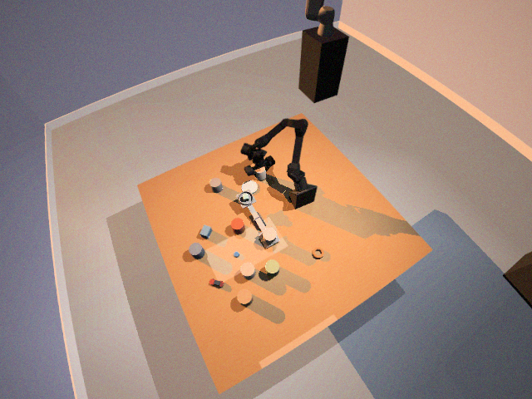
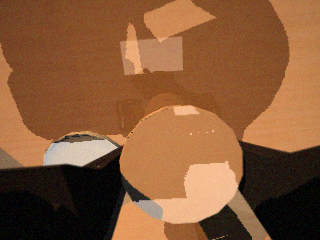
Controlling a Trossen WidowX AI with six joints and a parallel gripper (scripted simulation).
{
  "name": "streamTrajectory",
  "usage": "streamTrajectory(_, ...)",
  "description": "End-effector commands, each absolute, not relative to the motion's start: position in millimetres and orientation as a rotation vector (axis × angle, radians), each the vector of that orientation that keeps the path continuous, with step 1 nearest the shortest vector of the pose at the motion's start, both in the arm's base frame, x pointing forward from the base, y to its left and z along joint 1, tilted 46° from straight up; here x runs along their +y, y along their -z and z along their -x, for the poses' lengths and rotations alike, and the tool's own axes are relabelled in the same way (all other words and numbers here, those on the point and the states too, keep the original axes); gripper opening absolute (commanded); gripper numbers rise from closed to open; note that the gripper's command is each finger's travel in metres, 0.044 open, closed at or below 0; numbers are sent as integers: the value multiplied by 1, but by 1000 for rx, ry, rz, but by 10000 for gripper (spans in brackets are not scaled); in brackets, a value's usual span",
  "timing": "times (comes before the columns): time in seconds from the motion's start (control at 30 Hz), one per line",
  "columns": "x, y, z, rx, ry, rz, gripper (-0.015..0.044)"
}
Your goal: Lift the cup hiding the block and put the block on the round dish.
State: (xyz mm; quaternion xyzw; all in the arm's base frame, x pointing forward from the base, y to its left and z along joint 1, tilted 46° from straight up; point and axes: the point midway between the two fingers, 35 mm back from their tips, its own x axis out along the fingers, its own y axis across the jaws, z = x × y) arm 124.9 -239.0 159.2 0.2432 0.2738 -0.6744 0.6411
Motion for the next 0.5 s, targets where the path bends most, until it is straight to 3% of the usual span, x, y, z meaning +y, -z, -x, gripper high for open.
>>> streamTrajectory(0.0,-239,-160,-125,621,1539,-556,158)
streamTrajectory(0.33,-238,-161,-125,622,1539,-557,420)
streamTrajectory(0.47,-216,-181,-129,626,1535,-561,440)
